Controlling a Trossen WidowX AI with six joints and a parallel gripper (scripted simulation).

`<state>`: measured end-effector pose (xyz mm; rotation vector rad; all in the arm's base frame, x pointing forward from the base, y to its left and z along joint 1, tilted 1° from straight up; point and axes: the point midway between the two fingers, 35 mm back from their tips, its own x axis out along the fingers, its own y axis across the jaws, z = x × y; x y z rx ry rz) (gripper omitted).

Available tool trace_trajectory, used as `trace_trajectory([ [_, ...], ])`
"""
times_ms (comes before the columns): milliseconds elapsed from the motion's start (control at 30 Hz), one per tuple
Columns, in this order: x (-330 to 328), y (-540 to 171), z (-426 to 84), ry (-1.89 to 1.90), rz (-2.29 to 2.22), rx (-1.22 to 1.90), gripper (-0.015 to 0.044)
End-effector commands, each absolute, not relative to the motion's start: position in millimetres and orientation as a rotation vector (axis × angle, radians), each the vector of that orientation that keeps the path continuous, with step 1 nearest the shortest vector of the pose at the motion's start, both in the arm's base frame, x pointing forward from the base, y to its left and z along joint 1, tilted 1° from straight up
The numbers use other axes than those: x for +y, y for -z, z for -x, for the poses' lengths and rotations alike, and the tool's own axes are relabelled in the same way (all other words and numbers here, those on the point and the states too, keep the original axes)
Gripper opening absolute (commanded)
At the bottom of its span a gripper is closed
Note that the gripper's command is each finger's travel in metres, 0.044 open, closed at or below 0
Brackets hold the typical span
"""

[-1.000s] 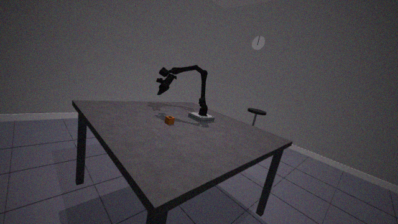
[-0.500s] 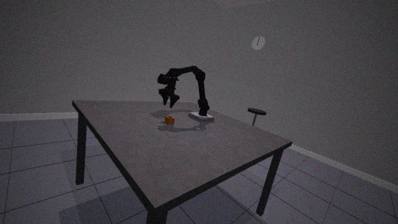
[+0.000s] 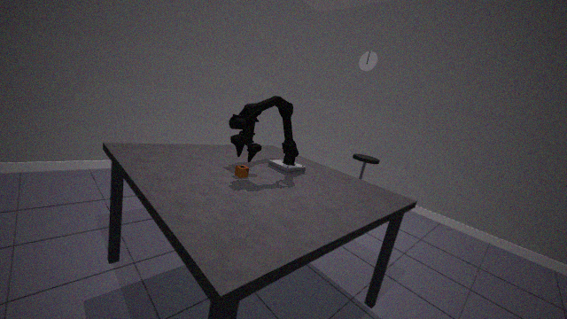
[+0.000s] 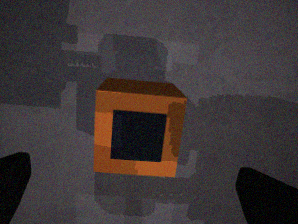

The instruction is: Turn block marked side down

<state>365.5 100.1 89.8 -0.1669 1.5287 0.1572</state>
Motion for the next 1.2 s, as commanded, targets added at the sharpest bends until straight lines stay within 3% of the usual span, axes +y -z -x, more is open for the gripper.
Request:
trace_trajectory([
  [0, 101, -79, -364, -0.151, 0.169, 1.538, 0.0440],
  [1100, 99, -27, -366, -0.151, 0.169, 1.539, 0.0440],
  [1167, 99, -27, -366, -0.151, 0.169, 1.539, 0.0387],
])
